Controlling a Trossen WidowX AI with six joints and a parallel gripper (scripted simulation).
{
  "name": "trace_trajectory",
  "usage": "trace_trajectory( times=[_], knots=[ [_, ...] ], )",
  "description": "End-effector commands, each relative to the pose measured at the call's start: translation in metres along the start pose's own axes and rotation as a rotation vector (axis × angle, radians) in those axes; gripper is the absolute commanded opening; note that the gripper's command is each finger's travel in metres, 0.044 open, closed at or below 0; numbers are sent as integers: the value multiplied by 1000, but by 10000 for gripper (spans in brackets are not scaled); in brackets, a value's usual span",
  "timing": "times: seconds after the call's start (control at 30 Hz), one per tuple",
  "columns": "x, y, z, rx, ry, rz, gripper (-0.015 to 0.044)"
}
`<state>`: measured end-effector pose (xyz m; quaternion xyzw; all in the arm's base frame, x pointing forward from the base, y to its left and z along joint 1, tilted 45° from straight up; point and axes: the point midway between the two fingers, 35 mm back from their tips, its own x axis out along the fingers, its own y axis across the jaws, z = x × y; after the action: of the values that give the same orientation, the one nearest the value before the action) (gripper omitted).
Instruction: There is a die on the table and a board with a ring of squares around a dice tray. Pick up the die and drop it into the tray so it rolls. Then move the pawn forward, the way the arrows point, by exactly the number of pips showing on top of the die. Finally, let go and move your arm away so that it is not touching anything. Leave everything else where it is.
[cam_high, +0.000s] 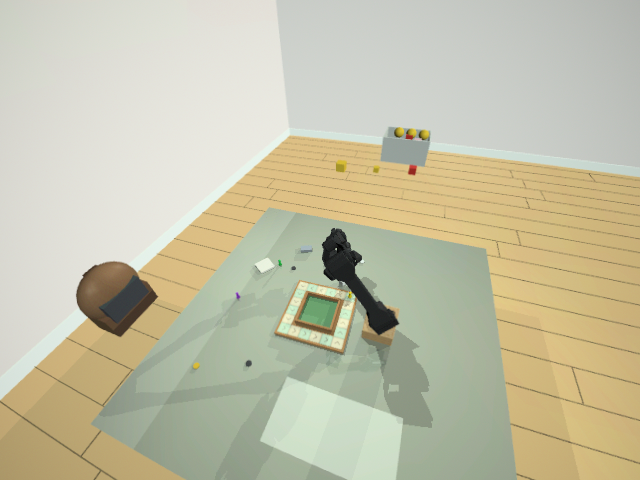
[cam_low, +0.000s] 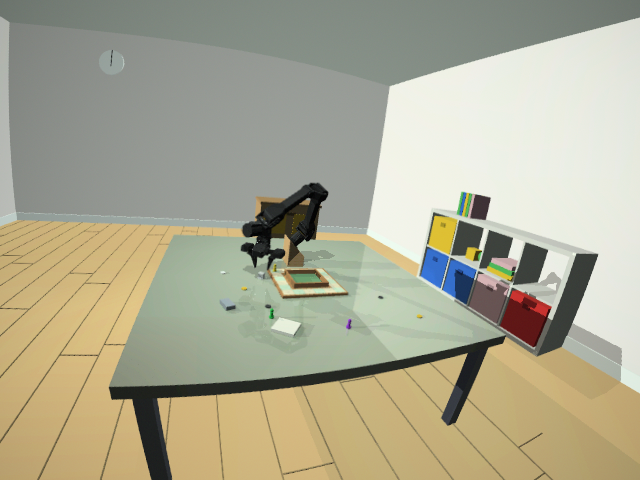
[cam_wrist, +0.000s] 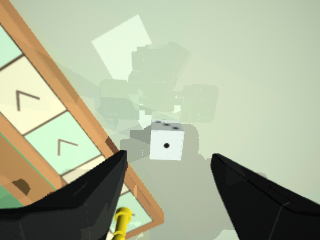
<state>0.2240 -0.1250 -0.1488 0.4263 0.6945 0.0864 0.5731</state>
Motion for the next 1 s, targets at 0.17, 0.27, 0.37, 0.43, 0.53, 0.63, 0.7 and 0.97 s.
trace_trajectory(
  times=[0.17, 0.27, 0.37, 0.43, 0.53, 0.63, 0.7, 0.97],
  knots=[
    [15, 0, -1, 8, 3, 6, 275],
    [20, 0, -1, 8, 3, 7, 275],
    [25, 0, -1, 7, 3, 7, 275],
    [28, 0, -1, 7, 3, 7, 275],
    [33, 0, -1, 7, 3, 7, 275],
    [36, 1, -2, 7, 3, 8, 275],
    [37, 1, -2, 7, 3, 8, 249],
    [37, 1, -2, 7, 3, 8, 78]
  ],
)
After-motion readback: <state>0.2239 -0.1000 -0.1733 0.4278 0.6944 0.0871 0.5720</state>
